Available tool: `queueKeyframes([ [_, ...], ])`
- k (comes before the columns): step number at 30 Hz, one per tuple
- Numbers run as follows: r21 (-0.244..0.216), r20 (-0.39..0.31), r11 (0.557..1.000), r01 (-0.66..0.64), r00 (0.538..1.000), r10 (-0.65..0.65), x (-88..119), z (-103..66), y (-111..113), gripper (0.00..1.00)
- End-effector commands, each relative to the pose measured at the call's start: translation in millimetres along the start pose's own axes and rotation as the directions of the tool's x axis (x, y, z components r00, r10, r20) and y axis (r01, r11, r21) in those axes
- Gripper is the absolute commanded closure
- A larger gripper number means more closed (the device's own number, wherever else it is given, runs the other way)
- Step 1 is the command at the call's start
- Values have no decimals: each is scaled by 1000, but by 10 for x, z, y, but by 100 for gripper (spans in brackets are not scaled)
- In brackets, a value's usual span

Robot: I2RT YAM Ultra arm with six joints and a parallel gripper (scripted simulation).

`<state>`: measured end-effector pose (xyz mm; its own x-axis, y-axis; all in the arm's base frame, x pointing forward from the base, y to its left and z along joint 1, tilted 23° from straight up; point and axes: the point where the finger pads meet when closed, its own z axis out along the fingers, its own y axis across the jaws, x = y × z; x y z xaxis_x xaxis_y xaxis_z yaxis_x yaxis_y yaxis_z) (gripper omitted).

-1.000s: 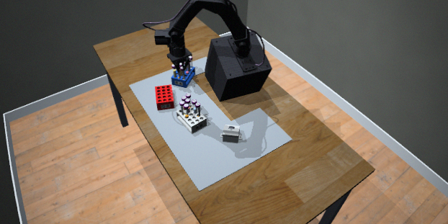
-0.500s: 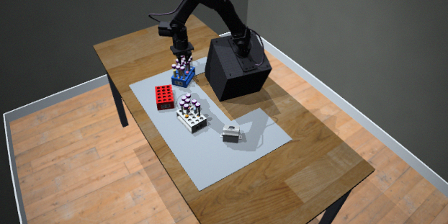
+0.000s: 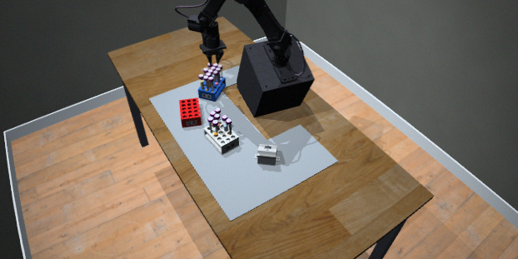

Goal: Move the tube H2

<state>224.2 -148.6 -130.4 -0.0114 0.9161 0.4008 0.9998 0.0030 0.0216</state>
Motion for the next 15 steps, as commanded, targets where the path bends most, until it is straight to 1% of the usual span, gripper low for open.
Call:
queueKeyframes([
  [1,6,21,1000,30,999,-30,-238,-73,-75,70],
  [4,6,21,1000,30,999,-30,-369,-77,-163,70],
  [6,5,22,1000,30,999,-31,-388,-84,-170,70],
  [7,-13,50,999,40,998,-39,-410,-194,-109,70],
  [8,-5,49,998,58,997,-58,-364,-176,-65,70],
  [11,-5,49,998,58,997,-58,-356,-175,-60,70],
  [13,-14,48,999,45,998,-45,-367,-184,-76,70],
  [15,-14,45,999,46,998,-45,-333,-162,-69,70],
])
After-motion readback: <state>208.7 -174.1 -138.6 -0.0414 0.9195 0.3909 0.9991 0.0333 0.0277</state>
